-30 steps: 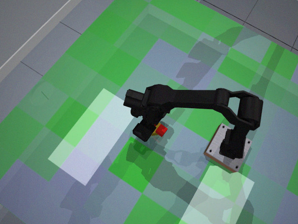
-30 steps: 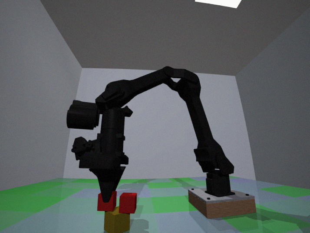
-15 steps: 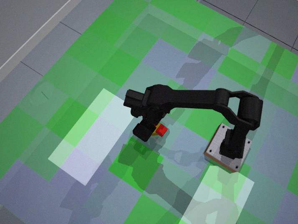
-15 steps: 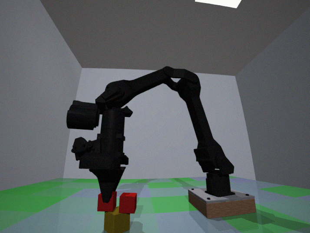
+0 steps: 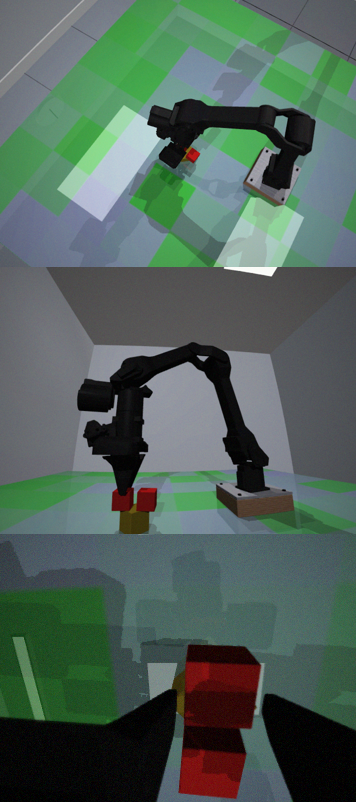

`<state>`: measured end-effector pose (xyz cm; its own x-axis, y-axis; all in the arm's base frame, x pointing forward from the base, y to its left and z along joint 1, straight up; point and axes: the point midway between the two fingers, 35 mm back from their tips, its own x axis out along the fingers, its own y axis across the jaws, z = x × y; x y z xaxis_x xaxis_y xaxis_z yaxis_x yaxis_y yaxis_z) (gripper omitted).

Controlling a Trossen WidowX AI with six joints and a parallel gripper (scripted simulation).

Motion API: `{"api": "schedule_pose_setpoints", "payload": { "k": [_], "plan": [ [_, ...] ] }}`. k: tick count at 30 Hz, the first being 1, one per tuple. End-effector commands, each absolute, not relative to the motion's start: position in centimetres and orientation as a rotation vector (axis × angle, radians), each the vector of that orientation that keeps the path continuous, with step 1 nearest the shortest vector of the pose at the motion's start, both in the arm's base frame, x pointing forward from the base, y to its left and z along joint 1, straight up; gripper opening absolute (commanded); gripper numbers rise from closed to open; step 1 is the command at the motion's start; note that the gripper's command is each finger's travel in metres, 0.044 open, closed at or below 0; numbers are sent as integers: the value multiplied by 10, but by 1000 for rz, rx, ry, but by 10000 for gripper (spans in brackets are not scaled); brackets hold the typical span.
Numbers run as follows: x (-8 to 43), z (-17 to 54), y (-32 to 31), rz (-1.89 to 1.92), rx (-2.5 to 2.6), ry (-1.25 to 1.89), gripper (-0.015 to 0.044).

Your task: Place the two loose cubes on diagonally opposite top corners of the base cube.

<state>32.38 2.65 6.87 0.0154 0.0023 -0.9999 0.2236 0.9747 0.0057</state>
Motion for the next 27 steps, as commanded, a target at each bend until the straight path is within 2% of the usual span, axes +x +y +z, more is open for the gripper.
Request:
{"api": "schedule_pose_setpoints", "payload": {
  "k": [1, 27],
  "plan": [
    [325, 77, 27, -172, 181, 1539, 205],
    [324, 108, 27, -172, 181, 1539, 205]
  ]
}}
